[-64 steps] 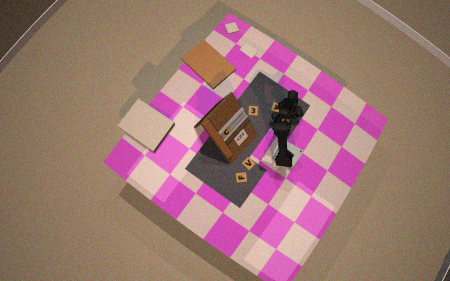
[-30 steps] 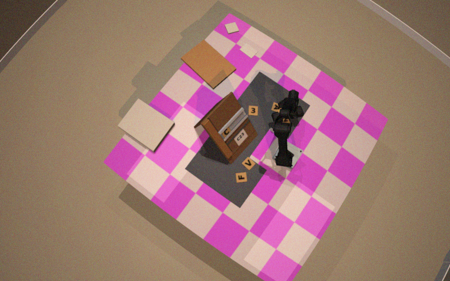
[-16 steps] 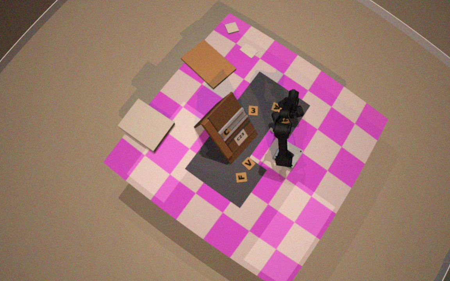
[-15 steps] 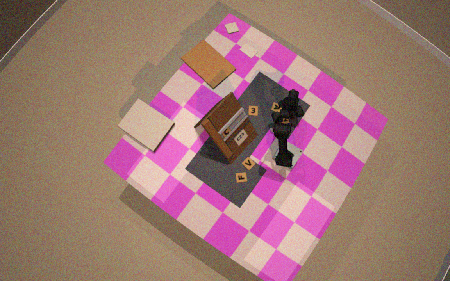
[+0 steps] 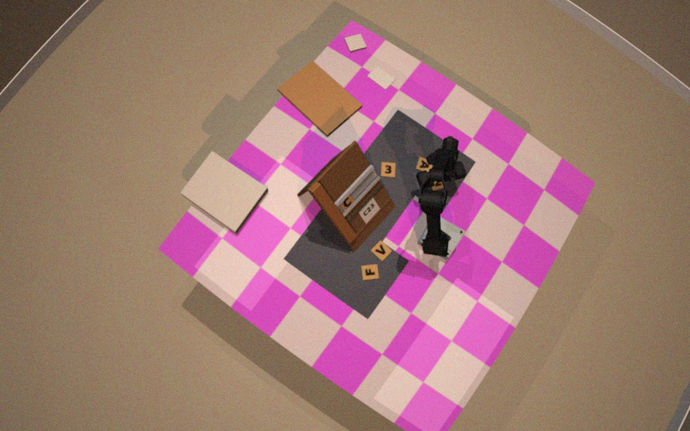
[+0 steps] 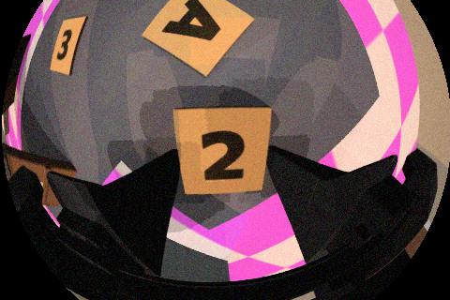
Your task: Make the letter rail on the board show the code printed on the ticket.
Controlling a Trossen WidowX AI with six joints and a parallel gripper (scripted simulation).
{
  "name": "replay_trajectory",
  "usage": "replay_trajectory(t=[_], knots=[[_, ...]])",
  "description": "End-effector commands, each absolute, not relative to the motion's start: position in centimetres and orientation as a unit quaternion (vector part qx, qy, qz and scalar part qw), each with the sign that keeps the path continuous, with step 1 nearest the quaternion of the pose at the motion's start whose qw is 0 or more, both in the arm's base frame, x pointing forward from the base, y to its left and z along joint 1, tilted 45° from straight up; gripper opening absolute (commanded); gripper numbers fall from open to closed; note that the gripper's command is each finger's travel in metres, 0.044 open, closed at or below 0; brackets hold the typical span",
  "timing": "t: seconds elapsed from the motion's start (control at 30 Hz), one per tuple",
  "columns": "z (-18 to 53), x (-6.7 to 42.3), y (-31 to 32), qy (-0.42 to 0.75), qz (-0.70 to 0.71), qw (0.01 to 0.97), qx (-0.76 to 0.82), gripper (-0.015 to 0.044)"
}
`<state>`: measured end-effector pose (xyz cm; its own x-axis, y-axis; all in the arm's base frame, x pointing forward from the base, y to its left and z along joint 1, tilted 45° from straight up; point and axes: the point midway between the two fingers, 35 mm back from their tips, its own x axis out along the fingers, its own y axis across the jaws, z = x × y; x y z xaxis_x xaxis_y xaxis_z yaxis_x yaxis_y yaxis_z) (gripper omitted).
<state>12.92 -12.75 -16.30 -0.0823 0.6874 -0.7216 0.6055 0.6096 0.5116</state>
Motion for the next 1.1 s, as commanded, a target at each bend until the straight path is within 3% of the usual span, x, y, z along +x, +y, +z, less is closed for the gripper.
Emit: replay_trajectory(t=[0.0, 0.23, 1.07], knots=[[-16.1, 12.9, -13.0, 0.736, 0.040, 0.516, 0.437, 0.0000], [-16.0, 13.3, -13.1, 0.729, 0.036, 0.524, 0.440, 0.0000], [-8.0, 27.5, -16.0, 0.449, 0.044, 0.805, 0.385, 0.0000]])
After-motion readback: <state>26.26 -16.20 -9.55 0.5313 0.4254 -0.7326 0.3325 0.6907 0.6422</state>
